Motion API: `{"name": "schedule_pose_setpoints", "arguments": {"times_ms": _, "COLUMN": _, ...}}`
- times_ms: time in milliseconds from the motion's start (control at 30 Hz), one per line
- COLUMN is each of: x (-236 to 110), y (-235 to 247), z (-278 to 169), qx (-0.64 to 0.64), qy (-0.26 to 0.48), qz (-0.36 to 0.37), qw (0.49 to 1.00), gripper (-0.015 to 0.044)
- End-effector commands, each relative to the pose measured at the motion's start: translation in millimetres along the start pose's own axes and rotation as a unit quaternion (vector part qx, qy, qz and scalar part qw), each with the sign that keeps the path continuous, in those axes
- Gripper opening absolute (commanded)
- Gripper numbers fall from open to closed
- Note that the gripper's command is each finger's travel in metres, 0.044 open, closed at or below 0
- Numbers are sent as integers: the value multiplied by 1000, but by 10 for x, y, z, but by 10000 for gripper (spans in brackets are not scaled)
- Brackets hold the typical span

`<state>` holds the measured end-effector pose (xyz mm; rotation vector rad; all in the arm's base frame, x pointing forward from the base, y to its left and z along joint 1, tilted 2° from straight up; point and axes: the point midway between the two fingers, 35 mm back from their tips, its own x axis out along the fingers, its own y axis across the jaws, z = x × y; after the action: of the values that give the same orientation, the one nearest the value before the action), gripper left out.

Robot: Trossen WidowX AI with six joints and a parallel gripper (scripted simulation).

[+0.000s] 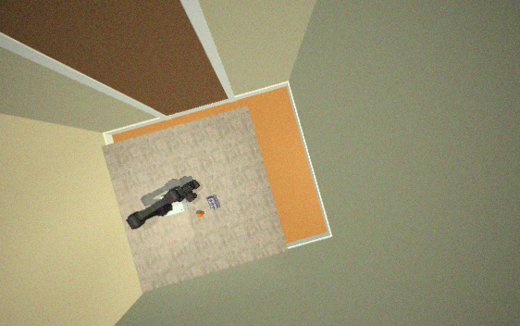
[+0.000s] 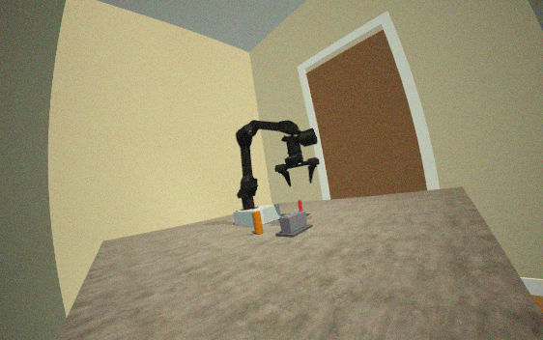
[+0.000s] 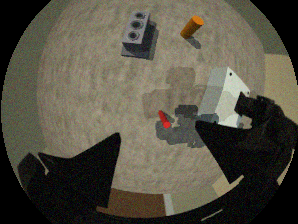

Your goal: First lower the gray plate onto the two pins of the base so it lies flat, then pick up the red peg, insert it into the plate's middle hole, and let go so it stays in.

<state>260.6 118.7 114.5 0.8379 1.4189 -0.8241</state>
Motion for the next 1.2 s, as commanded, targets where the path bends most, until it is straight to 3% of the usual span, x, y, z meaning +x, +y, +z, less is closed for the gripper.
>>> {"name": "schedule_pose_setpoints", "arguments": {"times_ms": 0, "x": 48, "y": -188, "z": -316, "qx": -27, "qy": 2, "qz": -3, "qw": 1000, "gripper": 440}}
{"name": "schedule_pose_setpoints", "arguments": {"times_ms": 200, "x": 67, "y": -206, "z": -312, "qx": -27, "qy": 2, "qz": -3, "qw": 1000, "gripper": 440}}
{"name": "schedule_pose_setpoints", "arguments": {"times_ms": 333, "x": 357, "y": -208, "z": -313, "qx": -27, "qy": 2, "qz": -3, "qw": 1000, "gripper": 440}}
{"name": "schedule_pose_setpoints", "arguments": {"times_ms": 600, "x": 513, "y": -223, "z": -310, "qx": -27, "qy": 2, "qz": -3, "qw": 1000, "gripper": 440}}
{"name": "schedule_pose_setpoints", "arguments": {"times_ms": 1167, "x": 729, "y": -215, "z": -310, "qx": -27, "qy": 2, "qz": -3, "qw": 1000, "gripper": 440}}
